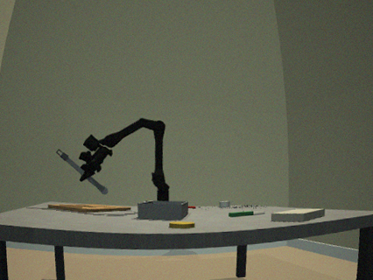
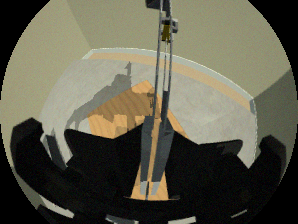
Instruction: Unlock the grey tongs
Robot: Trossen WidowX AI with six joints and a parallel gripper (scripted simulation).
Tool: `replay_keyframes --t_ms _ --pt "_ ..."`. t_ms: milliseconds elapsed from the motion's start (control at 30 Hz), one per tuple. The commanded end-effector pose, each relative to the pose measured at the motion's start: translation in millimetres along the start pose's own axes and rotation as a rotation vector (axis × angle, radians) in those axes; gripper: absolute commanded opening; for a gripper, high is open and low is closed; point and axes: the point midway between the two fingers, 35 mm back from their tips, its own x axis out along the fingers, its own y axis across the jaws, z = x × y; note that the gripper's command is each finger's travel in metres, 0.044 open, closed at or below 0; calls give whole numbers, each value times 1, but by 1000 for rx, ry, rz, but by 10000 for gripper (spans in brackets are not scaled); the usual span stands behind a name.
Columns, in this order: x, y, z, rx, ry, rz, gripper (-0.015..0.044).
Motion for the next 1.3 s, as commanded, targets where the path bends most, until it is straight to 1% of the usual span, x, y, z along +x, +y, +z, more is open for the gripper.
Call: replay_keyframes --t_ms 0,800,1267 --pt "-10 0 5 -2 -101 4 -150" --pt "-59 14 -4 -98 -534 29 -150" --pt "-60 15 -5 -103 -545 29 -150"
